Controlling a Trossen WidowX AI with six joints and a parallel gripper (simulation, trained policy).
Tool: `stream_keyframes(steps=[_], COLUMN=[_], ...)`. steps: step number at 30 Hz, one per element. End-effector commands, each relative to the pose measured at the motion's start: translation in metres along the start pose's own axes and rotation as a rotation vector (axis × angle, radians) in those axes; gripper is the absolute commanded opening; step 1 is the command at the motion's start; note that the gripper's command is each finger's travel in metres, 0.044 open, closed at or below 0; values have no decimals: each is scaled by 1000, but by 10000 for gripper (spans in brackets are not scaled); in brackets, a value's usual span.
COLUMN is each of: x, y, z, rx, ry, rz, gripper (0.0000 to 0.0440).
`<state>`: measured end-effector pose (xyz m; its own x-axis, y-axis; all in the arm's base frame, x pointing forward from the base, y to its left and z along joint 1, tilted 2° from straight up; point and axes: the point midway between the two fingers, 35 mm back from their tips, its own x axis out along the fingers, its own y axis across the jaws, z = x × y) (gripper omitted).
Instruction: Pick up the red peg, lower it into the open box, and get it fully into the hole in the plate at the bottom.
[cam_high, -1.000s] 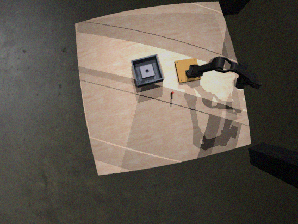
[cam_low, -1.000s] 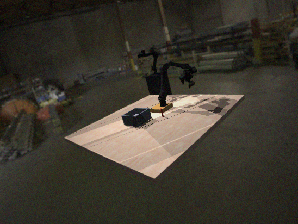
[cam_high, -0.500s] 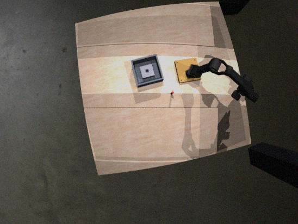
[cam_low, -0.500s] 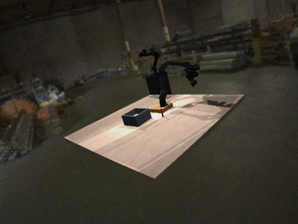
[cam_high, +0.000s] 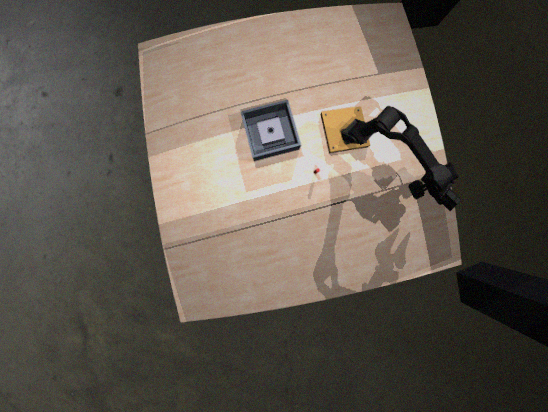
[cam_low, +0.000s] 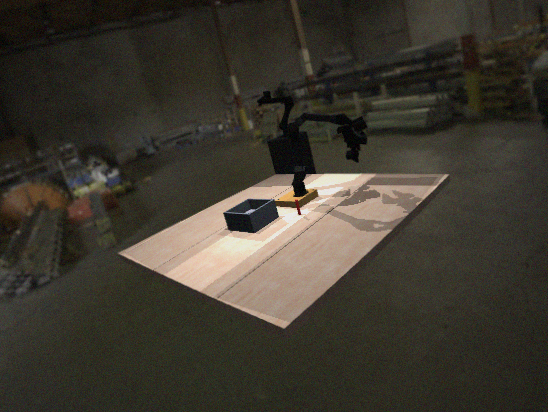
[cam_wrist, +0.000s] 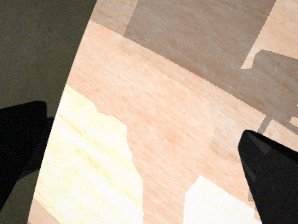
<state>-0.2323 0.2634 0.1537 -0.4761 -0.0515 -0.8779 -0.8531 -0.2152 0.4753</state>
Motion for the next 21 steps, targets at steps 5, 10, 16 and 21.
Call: stream_keyframes(steps=[5, 10, 16, 21], x=[-24, -39, -56, -69], y=[-48, -79, -115, -144], z=[8, 9, 4, -4], rx=[269, 437, 639, 808], ry=[-71, -111, -156, -189], rz=[-45, -72, -103, -129], gripper=[440, 440, 440, 440])
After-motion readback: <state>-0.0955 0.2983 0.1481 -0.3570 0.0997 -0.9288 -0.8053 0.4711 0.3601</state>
